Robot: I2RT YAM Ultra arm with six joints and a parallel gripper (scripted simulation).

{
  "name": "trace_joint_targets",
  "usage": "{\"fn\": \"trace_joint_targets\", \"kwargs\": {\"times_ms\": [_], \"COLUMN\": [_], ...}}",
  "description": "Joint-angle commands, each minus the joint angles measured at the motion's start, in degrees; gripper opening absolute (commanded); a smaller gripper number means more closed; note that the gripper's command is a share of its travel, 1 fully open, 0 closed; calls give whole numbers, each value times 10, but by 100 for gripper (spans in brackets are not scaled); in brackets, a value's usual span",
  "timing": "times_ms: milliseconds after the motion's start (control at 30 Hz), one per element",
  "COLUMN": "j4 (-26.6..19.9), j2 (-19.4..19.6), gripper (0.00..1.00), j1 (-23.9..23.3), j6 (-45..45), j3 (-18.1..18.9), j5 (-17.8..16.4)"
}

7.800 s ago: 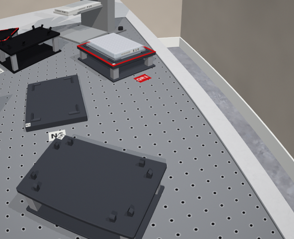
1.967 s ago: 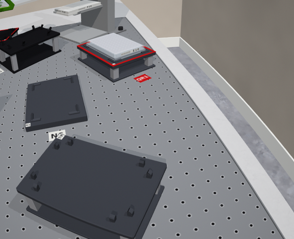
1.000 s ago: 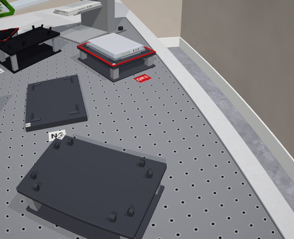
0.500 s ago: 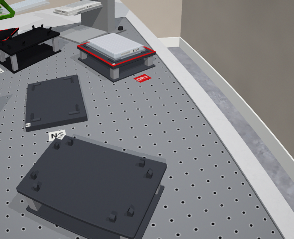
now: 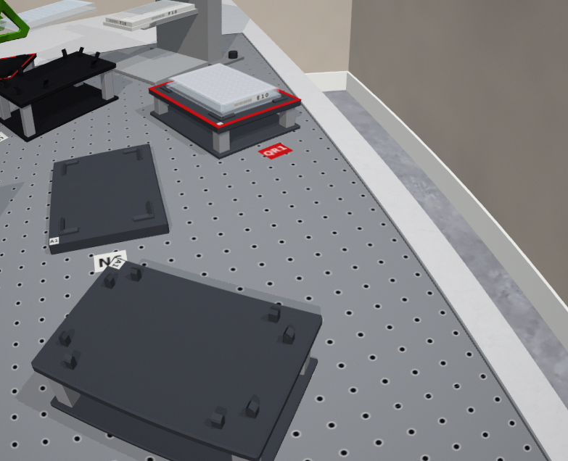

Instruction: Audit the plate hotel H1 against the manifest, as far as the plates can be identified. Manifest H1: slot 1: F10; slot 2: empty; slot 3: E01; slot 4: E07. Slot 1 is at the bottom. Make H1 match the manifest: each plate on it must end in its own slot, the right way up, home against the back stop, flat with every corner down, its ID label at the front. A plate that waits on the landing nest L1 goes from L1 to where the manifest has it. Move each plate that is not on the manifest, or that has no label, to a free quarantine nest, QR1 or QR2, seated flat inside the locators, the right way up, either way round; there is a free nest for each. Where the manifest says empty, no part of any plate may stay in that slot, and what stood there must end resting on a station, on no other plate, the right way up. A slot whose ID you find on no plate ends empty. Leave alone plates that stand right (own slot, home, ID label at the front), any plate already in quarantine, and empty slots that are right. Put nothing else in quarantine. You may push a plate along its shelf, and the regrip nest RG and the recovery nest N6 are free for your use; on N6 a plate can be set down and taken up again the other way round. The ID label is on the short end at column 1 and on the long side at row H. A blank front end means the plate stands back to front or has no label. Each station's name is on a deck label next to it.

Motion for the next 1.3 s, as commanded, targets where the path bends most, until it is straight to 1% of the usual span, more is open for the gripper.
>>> {"fn": "trace_joint_targets", "kwargs": {"times_ms": [0, 1267], "j4": [12, 55], "j2": [1, 13], "gripper": [86, 86], "j1": [5, 85], "j6": [1, 1], "j3": [1, -29], "j5": [23, 102]}}
